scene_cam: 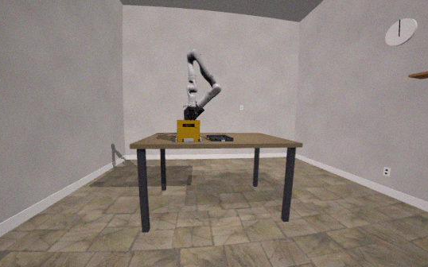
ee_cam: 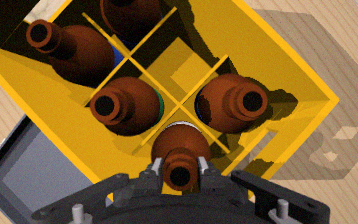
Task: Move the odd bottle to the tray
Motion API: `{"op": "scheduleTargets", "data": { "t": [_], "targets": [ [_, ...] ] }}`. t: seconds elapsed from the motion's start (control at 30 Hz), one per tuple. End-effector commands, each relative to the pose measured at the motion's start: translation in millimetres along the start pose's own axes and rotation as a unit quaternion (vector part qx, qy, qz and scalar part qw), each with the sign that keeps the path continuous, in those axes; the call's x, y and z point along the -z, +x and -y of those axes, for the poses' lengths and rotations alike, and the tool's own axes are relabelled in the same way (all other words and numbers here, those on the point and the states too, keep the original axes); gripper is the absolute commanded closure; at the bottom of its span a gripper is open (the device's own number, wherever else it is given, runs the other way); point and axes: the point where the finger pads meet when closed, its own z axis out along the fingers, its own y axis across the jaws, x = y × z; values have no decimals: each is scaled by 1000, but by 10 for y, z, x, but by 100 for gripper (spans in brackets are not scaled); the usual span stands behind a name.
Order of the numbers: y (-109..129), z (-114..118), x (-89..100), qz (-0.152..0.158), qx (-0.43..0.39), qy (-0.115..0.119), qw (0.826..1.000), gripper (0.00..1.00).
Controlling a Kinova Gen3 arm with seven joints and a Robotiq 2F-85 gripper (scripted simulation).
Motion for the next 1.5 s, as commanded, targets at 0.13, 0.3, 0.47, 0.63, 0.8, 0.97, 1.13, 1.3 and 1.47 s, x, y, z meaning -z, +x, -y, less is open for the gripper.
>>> {"op": "scheduleTargets", "data": {
  "t": [0.13, 0.3, 0.47, 0.63, 0.8, 0.97, 1.13, 1.3, 1.47],
  "targets": [
    [28, 2, -12, -3, -5, 1, 1000, 100],
    [28, 2, -12, -3, -5, 1, 1000, 100],
    [28, 2, -12, -3, -5, 1, 1000, 100],
    [28, 2, -12, -3, -5, 1, 1000, 100],
    [28, 2, -12, -3, -5, 1, 1000, 36],
    [27, 2, -12, -3, -5, 1, 1000, 36],
    [27, 2, -12, -3, -5, 1, 1000, 36],
    [27, 2, -12, -3, -5, 1, 1000, 36],
    [27, 2, -12, -3, -5, 1, 1000, 36]
  ]
}}
